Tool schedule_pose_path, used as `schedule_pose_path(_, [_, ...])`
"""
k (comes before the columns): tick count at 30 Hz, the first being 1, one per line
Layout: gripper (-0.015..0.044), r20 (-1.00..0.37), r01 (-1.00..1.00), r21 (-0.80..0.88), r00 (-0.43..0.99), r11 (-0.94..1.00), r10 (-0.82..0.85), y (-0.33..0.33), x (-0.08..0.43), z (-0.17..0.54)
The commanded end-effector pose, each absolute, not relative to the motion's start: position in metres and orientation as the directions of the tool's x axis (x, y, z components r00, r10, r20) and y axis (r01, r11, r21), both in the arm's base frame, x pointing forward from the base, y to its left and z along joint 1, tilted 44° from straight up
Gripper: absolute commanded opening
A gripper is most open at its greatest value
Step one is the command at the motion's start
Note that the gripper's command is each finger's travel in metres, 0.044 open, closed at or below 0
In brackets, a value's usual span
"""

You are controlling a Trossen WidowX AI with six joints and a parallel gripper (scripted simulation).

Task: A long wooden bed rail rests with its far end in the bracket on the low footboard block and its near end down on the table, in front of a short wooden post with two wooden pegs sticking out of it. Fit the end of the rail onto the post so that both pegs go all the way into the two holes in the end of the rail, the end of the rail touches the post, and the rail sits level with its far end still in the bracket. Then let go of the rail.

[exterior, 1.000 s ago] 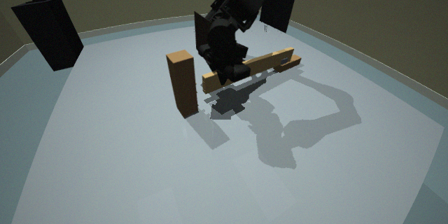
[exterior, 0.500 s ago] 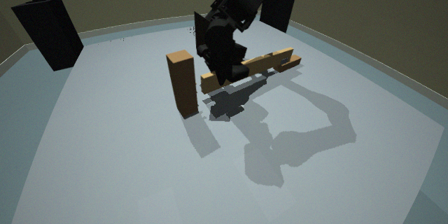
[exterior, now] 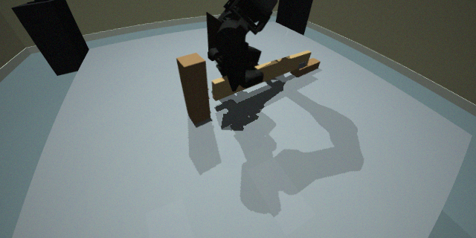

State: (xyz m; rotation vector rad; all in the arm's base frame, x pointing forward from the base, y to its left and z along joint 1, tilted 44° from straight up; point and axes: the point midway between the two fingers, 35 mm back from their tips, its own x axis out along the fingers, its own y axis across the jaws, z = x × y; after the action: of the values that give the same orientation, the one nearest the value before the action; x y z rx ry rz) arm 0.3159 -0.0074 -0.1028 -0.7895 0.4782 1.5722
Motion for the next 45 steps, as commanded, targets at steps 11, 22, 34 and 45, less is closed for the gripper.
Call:
schedule_pose_path(11, [0.0,-0.722,-0.977,-0.138,-0.013,-0.163,0.692,-0.0116,0.317,-0.1064])
schedule_pose_path(22, [0.0,-0.722,-0.977,-0.139,-0.013,-0.163,0.692,-0.0146,0.3177,-0.1081])
schedule_pose_path(34, [0.0,-0.722,-0.977,-0.139,-0.013,-0.163,0.692,-0.0175,0.3187,-0.1106])
schedule_pose_path(45, [0.0,-0.722,-0.977,-0.139,-0.013,-0.163,0.691,-0.0194,0.3195,-0.1134])
